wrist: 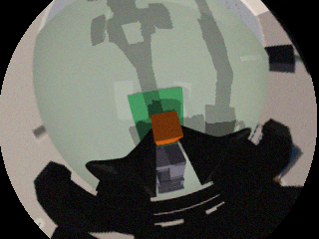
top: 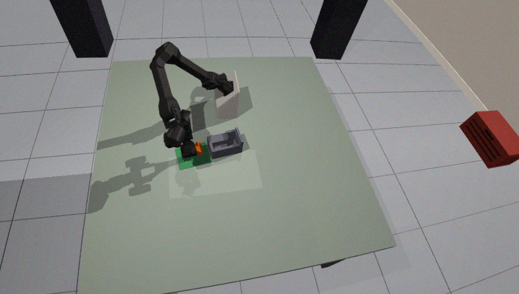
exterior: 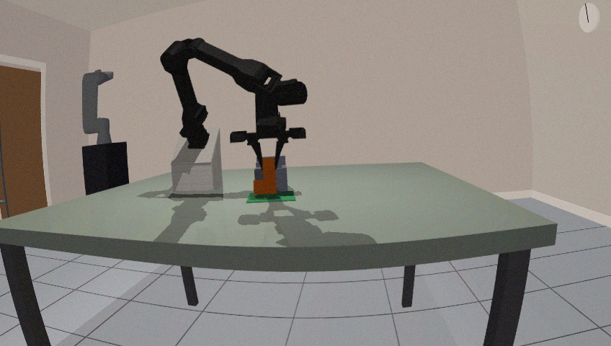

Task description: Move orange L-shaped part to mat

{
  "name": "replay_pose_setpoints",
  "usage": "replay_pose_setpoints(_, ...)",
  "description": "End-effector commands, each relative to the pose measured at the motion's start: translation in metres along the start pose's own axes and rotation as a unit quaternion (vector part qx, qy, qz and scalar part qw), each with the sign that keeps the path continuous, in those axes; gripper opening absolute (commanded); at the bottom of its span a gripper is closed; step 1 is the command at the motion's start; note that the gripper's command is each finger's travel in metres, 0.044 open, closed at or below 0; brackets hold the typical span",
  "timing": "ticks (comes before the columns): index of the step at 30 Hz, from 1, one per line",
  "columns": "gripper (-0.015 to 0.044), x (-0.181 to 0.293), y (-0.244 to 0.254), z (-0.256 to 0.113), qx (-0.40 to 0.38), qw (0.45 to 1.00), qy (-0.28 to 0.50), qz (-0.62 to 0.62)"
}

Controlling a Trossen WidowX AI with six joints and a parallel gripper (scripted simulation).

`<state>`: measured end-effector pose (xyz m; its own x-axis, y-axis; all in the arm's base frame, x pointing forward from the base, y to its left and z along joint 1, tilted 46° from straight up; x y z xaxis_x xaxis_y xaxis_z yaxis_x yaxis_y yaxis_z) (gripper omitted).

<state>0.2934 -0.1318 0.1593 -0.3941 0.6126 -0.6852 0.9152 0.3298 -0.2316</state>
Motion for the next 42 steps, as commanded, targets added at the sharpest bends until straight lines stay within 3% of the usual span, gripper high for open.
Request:
replay_pose_setpoints(1, 0.0105, 0.0, 0.0, 0.0, 0.0, 1.0, 0.0, 0.0)
replay_pose_setpoints(7, 0.0263, 0.0, 0.001, -0.003, 0.0, 1.0, 0.0, 0.0)
replay_pose_setpoints(12, 0.0394, 0.0, 0.004, -0.049, -0.002, 1.0, 0.005, -0.001)
replay_pose_setpoints(16, 0.04, 0.0, 0.001, -0.088, -0.002, 1.0, 0.003, -0.002)
replay_pose_setpoints(42, 0.04, 0.001, 0.003, -0.084, -0.008, 1.0, 0.003, -0.003)
Point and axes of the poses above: the point midway between the two fingers, 35 mm back from their tips, its own z axis out along the fingers, its own y axis across the jaws, x = y × z, the point moved 4 cm from there along -z, back along the fingers, and after that the axes turned 11 degrees about -z, right-handed, at the moved point
